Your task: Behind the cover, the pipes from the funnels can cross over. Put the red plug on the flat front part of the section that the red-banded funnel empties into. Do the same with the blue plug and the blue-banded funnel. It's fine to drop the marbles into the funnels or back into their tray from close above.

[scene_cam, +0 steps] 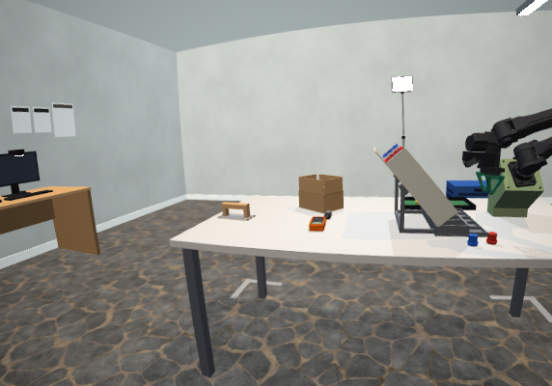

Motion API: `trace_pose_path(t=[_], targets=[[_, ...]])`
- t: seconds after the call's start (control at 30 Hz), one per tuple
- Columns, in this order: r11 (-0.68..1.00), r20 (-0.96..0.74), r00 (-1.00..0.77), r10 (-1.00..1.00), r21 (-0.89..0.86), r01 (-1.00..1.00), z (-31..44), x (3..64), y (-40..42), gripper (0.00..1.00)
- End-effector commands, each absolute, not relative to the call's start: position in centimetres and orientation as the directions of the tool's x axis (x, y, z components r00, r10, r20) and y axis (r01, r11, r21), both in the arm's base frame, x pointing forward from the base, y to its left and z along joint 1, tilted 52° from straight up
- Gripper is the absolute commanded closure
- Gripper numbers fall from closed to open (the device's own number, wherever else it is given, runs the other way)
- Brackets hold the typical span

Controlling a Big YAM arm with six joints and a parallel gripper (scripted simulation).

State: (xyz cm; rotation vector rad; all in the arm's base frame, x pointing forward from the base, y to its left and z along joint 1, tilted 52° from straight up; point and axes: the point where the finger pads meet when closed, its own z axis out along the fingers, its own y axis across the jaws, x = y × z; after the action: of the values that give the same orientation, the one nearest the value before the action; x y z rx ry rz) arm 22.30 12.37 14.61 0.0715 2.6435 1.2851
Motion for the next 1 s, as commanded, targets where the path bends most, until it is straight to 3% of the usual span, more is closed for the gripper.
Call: trace_pose_path(t=[0.0, 0.97], targets=[[0.617, -0.161, -0.972, 0.171, 0.787, -0.022, 17.1, 23.7, 13.6, 0.37], [0.612, -0.075, -0.992, 0.106, 0.791, 0.006, 18.5, 22.9, 19.5, 0.37]])
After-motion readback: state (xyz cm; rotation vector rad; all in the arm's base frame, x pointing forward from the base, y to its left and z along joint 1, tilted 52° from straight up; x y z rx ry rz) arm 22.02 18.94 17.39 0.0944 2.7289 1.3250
